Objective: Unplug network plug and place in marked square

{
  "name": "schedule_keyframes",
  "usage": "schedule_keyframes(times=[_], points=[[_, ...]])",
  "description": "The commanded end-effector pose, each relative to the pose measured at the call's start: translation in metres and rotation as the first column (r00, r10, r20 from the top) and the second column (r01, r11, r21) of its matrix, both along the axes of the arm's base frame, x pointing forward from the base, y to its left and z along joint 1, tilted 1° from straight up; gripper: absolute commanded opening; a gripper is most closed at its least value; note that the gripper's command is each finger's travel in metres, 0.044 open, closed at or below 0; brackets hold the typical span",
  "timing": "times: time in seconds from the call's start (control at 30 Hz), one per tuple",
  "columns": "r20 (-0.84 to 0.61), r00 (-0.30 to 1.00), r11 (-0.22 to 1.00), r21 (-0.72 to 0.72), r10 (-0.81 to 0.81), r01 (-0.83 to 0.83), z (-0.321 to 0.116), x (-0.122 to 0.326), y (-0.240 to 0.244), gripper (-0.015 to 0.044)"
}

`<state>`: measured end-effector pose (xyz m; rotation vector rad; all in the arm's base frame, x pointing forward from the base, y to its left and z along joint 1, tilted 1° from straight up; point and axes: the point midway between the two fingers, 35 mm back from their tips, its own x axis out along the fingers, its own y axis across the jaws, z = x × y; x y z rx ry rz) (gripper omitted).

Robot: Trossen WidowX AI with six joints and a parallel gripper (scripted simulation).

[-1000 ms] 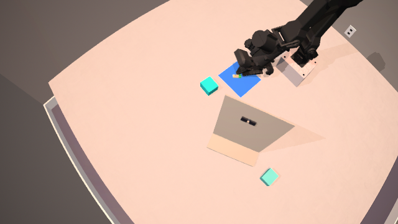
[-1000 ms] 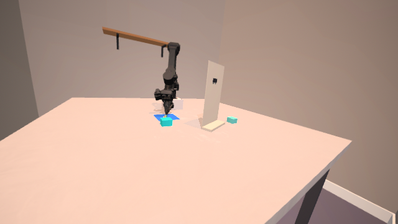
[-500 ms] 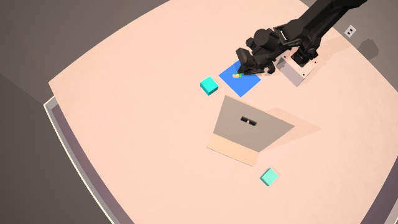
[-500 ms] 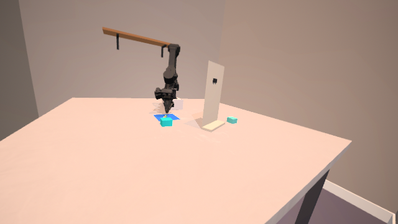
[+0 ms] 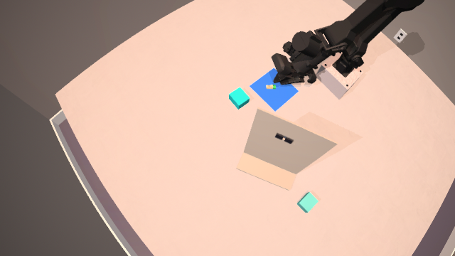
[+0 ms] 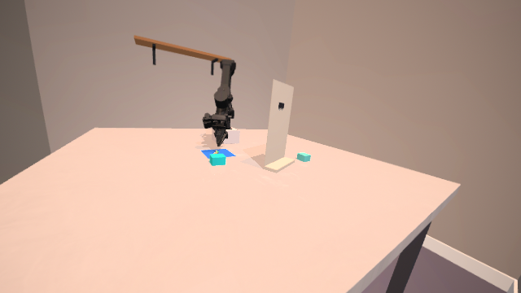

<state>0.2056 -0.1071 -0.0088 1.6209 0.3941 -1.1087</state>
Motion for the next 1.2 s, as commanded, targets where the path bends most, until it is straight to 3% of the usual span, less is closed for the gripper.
schedule_keyframes(times=[0.0, 1.17], points=[[-0.001, 1.000, 1.000, 0.000, -0.005, 0.005, 0.001, -0.002, 0.001, 0.0156], [-0.001, 1.000, 1.000, 0.001, -0.004, 0.004, 0.038, 0.002, 0.000, 0.0156]])
